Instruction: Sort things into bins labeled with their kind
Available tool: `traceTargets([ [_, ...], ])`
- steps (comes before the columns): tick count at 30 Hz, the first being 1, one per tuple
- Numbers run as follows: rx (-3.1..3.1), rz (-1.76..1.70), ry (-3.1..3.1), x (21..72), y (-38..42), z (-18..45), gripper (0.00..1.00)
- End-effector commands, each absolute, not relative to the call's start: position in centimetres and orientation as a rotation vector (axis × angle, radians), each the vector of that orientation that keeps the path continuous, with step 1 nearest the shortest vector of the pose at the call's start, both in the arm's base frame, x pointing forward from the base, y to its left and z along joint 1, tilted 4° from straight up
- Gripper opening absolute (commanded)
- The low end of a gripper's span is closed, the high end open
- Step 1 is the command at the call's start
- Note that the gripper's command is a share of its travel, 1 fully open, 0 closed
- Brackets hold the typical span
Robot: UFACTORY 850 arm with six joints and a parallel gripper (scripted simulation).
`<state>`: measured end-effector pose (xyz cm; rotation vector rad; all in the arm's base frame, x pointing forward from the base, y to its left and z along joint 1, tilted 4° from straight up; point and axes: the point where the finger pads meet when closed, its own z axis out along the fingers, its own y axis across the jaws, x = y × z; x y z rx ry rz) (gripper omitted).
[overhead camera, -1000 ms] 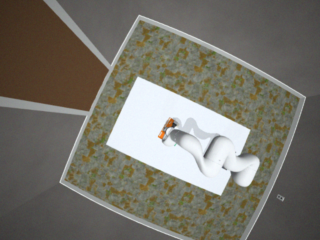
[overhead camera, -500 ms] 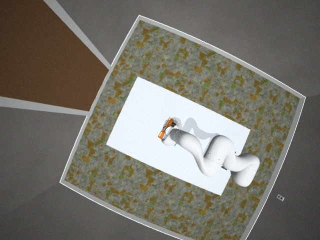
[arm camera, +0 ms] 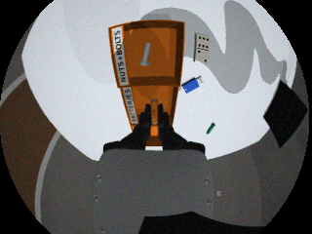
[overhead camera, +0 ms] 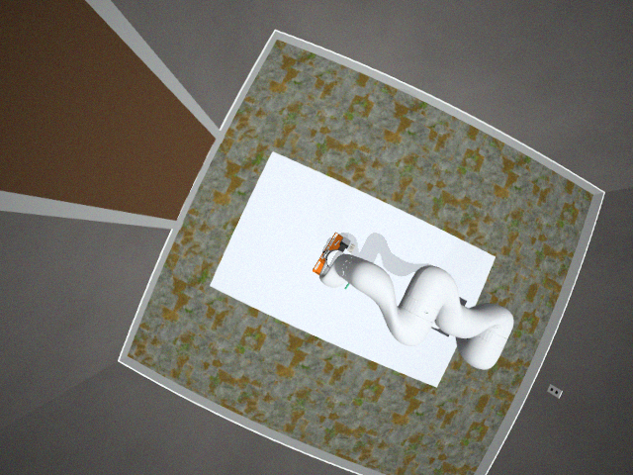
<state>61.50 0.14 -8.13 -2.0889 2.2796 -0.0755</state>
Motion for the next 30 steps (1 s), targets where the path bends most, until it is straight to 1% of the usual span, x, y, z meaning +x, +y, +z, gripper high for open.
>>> traceTargets([
  [1,-2.088,-0.078,2.278,61.7,0.1,-8.4,0.00],
  [14,-2.088,-0.078,2.278,61.8,0.1,-10.9,0.00],
  [26,-2.088,-0.078,2.278,61.8,0.2,-10.9,0.00],
  [27,-2.088,-0.078,2.278,61.8,0.2,-10.9,0.23],
  [30,-2.088,-0.078,2.278,61.8,0.2,-10.9,0.23],
])
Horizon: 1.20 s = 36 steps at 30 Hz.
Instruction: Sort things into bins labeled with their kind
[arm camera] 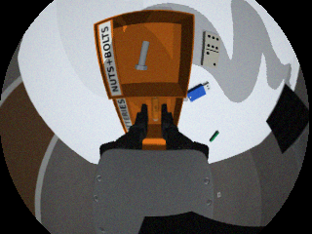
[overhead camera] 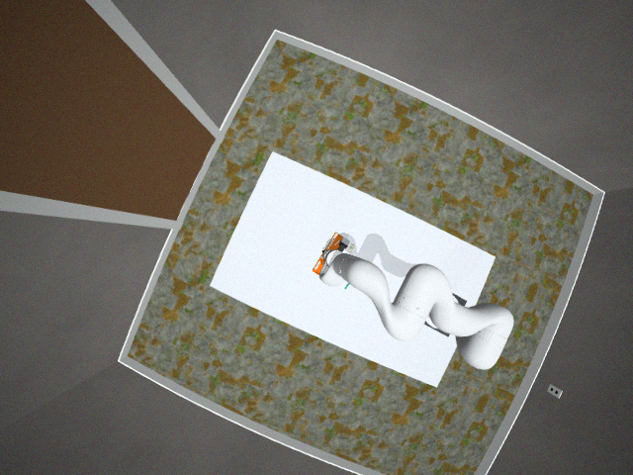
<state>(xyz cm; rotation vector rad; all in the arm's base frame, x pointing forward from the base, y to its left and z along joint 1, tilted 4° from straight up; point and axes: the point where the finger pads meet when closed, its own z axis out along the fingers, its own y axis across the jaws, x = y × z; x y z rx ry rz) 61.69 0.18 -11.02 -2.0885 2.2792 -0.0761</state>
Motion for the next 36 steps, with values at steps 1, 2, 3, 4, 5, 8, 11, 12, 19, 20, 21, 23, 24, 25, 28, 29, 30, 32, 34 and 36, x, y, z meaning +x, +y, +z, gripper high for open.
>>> traceTargets([
  [1,-2.088,-0.078,2.278,61.8,0.2,-10.9,0.23],
  [2,-2.088,-0.078,2.278,61.8,0.2,-10.9,0.23],
  [3,-2.088,-0.078,2.278,61.8,0.2,-10.9,0.23],
  [4,-2.088,-0.078,2.278,61.8,0.2,-10.9,0.23],
  [5,-2.088,-0.078,2.278,61.8,0.2,-10.9,0.23],
  [8,-2.088,-0.078,2.278,61.8,0.2,-10.9,0.23],
  [11,-2.088,-0.078,2.278,61.8,0.2,-10.9,0.23],
  [12,-2.088,-0.078,2.278,61.8,0.2,-10.9,0.23],
  [19,-2.088,-0.078,2.278,61.7,0.2,-10.3,0.23],
  [20,-2.088,-0.078,2.278,61.7,0.2,-10.3,0.23],
  [21,-2.088,-0.078,2.278,61.7,0.2,-10.3,0.23],
  [23,-2.088,-0.078,2.278,61.7,0.2,-10.0,0.23],
  [24,-2.088,-0.078,2.278,61.7,0.2,-9.9,0.23],
  [25,-2.088,-0.078,2.278,61.7,0.2,-9.7,0.23],
  [28,-2.088,-0.078,2.278,61.7,0.2,-9.3,0.23],
  [29,-2.088,-0.078,2.278,61.7,0.2,-9.2,0.23],
  [30,-2.088,-0.078,2.278,61.7,0.2,-9.1,0.23],
  [32,-2.088,-0.078,2.278,61.6,0.2,-8.8,0.23],
  [34,-2.088,-0.078,2.278,61.6,0.2,-8.5,0.23],
  [36,-2.088,-0.078,2.278,61.6,0.2,-8.3,0.23],
])
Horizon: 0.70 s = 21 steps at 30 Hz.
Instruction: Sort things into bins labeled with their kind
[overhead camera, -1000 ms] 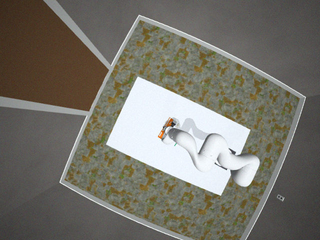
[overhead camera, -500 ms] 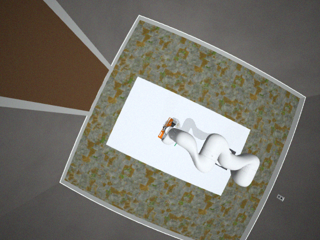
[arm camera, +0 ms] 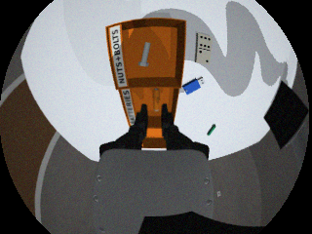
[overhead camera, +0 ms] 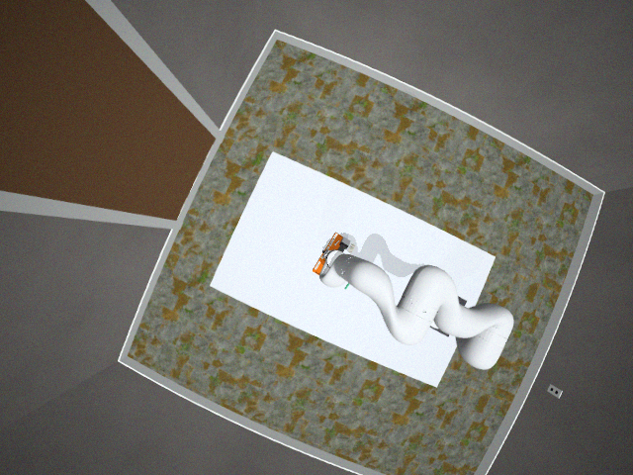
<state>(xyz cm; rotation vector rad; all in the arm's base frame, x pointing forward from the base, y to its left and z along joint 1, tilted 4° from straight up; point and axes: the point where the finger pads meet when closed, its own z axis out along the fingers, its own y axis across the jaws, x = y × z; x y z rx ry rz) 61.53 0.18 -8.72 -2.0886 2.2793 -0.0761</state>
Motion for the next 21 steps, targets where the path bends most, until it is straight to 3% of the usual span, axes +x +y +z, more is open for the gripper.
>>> traceTargets([
  [1,-2.088,-0.078,2.278,61.6,0.2,-8.3,0.23],
  [14,-2.088,-0.078,2.278,61.4,0.2,-5.8,0.23],
  [21,-2.012,-0.075,2.343,58.0,2.7,-6.0,0.23],
])
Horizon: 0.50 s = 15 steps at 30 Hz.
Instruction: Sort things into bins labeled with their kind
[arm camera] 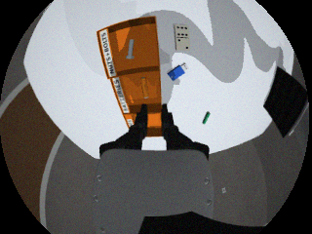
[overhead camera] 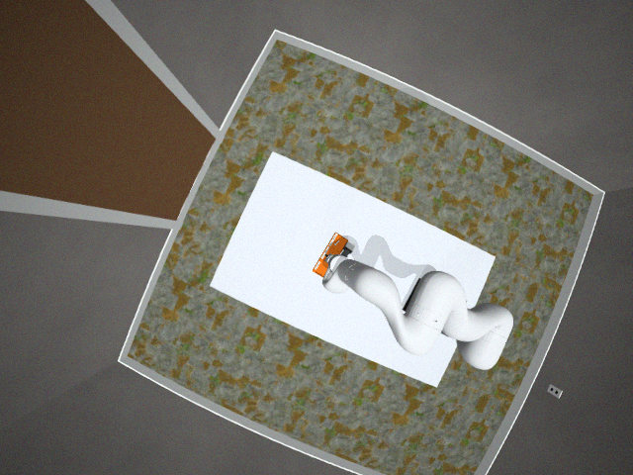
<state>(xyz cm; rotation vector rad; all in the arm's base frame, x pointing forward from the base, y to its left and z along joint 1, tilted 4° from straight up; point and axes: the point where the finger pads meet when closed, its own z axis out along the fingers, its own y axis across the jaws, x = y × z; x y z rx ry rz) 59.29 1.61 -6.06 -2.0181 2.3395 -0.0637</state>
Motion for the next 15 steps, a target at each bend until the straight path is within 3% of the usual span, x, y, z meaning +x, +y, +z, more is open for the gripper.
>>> traceTargets([
  [1,-2.012,-0.075,2.343,57.4,3.1,-6.0,0.23],
  [15,-2.012,-0.075,2.343,49.3,9.1,-6.4,0.23],
])
